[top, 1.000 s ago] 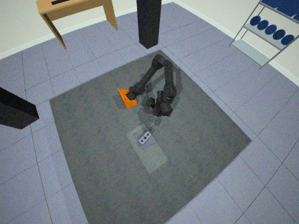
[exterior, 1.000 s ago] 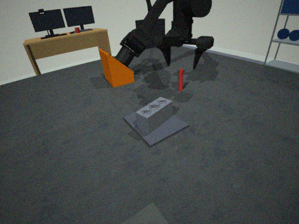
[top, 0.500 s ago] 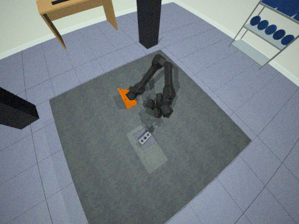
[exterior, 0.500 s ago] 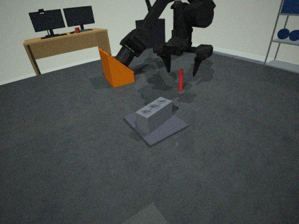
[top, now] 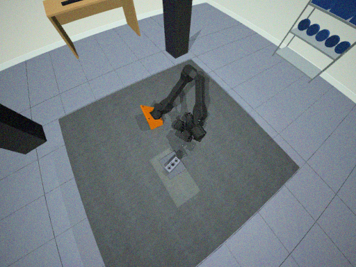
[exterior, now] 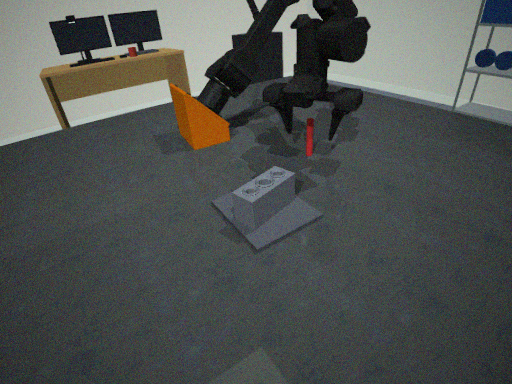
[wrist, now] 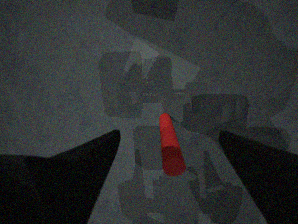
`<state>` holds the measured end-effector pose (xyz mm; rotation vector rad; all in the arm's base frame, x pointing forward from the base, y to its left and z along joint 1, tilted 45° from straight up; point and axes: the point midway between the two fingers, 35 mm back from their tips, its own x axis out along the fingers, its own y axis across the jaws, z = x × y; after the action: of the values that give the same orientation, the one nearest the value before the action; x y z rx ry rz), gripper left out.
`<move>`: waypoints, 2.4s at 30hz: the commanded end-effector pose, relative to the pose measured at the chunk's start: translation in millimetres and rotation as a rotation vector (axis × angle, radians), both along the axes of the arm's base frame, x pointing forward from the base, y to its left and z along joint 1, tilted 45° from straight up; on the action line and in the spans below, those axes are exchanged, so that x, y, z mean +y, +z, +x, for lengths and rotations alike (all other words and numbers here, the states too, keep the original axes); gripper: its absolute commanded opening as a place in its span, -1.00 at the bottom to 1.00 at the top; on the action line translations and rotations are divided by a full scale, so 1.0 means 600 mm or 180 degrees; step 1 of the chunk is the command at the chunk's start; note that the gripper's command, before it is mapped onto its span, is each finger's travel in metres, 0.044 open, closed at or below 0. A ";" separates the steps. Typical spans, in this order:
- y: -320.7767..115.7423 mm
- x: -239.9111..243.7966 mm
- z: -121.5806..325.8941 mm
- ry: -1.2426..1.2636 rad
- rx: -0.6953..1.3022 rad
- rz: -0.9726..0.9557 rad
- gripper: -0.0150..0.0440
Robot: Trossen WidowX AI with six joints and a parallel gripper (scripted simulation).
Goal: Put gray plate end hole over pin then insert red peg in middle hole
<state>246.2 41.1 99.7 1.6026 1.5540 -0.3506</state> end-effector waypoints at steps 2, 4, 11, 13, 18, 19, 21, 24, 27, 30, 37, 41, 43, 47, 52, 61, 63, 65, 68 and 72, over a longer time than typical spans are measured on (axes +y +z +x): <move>-0.001 0.003 0.000 -0.0003 0.0006 0.0016 0.64; -0.001 0.003 0.000 -0.0003 0.0006 0.0016 0.47; -0.001 0.003 0.000 -0.0003 0.0006 0.0016 -0.16; -0.001 0.003 0.000 -0.0003 0.0006 0.0016 -0.33; -0.001 0.003 0.000 -0.0003 0.0006 0.0016 -0.45; -0.001 0.003 0.000 -0.0003 0.0006 0.0016 -0.47; -0.001 0.003 0.000 -0.0003 0.0006 0.0016 -0.49; 0.002 -0.001 0.000 -0.0004 0.0006 0.0011 -0.49; 0.010 -0.011 0.000 -0.0006 0.0009 0.0000 -0.49; 0.020 -0.023 -0.001 -0.0008 0.0011 -0.0011 -0.49; 0.045 -0.050 -0.004 -0.0010 0.0017 -0.0026 -0.49; 0.060 -0.065 -0.006 -0.0010 0.0020 -0.0028 -0.49; 0.067 -0.073 -0.007 -0.0009 0.0021 -0.0028 -0.49; 0.082 -0.088 -0.010 -0.0008 0.0021 -0.0023 -0.49; 0.075 -0.090 -0.001 -0.0015 0.0022 -0.0016 -0.49; 0.062 -0.121 0.026 -0.0016 0.0020 -0.0027 -0.49; 0.059 -0.128 0.031 -0.0016 0.0020 -0.0029 -0.49; 0.055 -0.135 0.037 -0.0016 0.0020 -0.0031 -0.49; 0.049 -0.146 0.045 -0.0016 0.0019 -0.0033 -0.49; 0.039 -0.160 0.055 0.0005 0.0008 -0.0049 -0.49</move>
<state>275.8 -48.9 126.9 1.5997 1.5527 -0.3639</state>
